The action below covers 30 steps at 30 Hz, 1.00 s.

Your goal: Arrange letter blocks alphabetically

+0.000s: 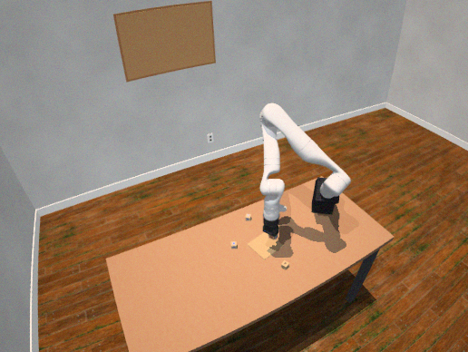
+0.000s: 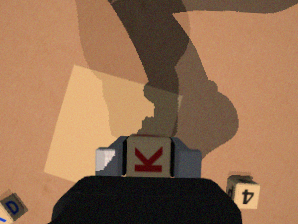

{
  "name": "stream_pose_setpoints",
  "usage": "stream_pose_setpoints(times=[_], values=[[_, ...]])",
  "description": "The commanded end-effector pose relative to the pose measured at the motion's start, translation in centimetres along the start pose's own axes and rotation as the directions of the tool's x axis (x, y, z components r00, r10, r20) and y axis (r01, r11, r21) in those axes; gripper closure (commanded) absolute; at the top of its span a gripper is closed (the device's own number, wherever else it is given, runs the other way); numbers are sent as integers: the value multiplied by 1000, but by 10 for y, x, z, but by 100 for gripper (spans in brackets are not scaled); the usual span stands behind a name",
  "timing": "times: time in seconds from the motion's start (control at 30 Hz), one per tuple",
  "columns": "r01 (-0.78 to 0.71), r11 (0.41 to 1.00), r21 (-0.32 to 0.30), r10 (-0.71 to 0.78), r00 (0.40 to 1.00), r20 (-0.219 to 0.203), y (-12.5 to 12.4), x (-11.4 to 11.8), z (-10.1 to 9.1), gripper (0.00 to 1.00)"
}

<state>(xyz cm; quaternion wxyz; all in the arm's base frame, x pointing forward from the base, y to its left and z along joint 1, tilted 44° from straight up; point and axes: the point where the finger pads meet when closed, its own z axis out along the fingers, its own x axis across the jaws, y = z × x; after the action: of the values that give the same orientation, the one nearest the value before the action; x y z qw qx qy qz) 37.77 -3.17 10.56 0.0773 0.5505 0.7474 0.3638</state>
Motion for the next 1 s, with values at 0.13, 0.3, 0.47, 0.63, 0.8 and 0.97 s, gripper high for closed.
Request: stream_pose_setpoints(times=[0.13, 0.3, 0.47, 0.63, 0.8, 0.97], values=[[293, 956, 1, -293, 956, -10, 0, 1, 1, 43], [411, 912, -1, -411, 912, -6, 2, 1, 0, 43], [574, 819, -3, -574, 819, -1, 5, 1, 0, 43], [696, 718, -3, -696, 718, 5, 9, 0, -1, 43], [751, 661, -3, -751, 661, 9, 12, 0, -1, 43], [816, 579, -2, -816, 579, 13, 14, 1, -1, 43]])
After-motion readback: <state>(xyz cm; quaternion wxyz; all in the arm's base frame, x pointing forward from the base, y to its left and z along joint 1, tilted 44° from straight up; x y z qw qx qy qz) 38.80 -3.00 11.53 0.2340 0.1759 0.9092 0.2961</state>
